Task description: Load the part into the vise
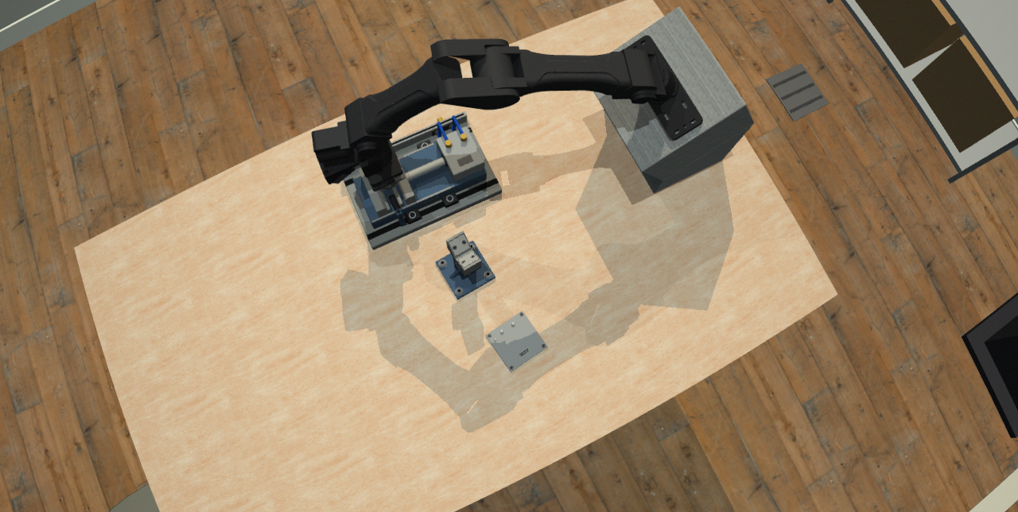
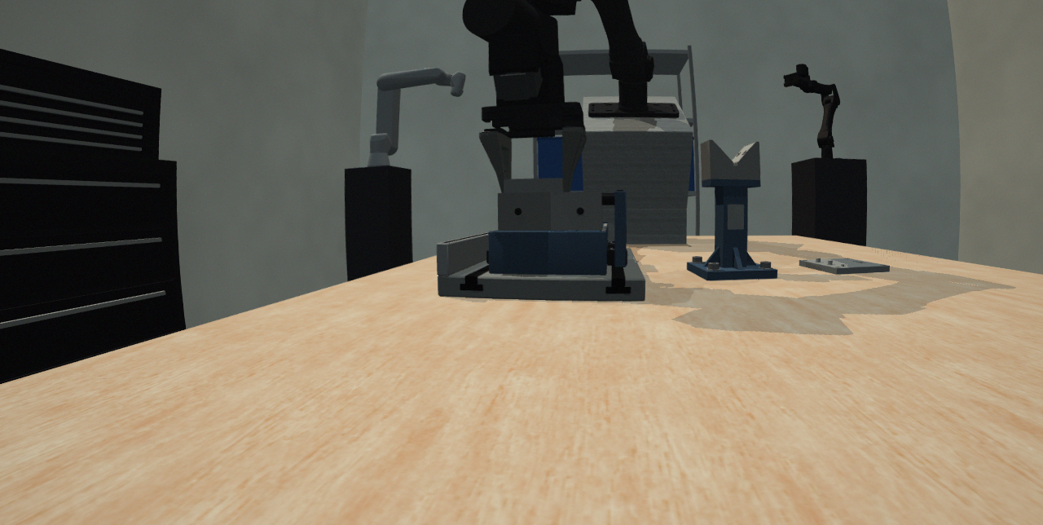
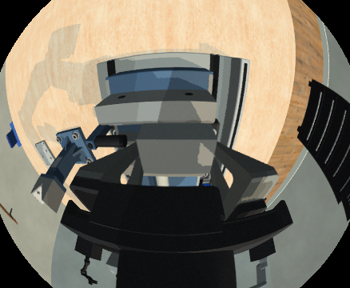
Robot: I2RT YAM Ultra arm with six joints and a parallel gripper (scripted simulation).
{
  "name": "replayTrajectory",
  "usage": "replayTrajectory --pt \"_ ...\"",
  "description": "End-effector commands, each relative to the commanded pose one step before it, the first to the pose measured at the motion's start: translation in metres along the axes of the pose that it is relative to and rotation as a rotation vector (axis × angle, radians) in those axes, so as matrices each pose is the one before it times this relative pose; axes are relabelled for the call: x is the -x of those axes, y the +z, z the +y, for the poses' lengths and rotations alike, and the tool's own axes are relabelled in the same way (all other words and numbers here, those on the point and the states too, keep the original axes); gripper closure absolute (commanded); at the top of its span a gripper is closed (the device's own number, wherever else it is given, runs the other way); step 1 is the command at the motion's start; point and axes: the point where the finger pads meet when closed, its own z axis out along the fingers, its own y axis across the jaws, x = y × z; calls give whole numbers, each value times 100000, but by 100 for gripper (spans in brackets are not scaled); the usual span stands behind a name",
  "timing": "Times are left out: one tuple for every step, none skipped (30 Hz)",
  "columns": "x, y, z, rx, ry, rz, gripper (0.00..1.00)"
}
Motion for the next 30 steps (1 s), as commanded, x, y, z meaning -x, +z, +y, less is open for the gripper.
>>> replayTrajectory --pt "1453 -1412 -239 -1218 -59 -3457 100" --pt "-5 9 0 5 2 20 100" --pt "-8 14 1 8 3 31 100" --pt "-11 20 1 12 4 44 100" --pt "-14 27 1 16 5 59 100" --pt "-18 34 1 20 7 74 100" --pt "-22 41 2 24 8 90 100" --pt "-26 49 2 28 10 107 100" --pt "114 -170 3 -88 -68 -350 100" --pt "0 0 0 0 0 0 100" --pt "0 0 0 0 0 0 100" --pt "575 -903 9 -475 -323 -1875 100" --pt "9 -3 3 2 -12 0 100" --pt "10 -3 3 2 -13 0 100" --pt "-11 30 3 20 -2 71 100" --pt "-48 90 3 52 18 196 100" --pt "-51 95 4 55 19 207 100" --pt "-53 99 4 58 19 217 100" --pt "-55 103 4 60 20 225 100" --pt "-57 106 4 61 20 231 100" --pt "-58 108 4 63 21 235 100" --pt "-58 109 4 64 21 238 100" --pt "-59 109 4 64 21 238 100" --pt "-58 109 5 65 21 237 100" --pt "-58 107 5 66 21 234 100" --pt "112 -159 5 -78 -71 -321 100" --pt "0 0 0 0 0 0 100" --pt "0 0 0 0 0 0 100" --pt "594 -932 14 -469 -339 -1928 100" --pt "-1 17 6 22 -9 44 100"
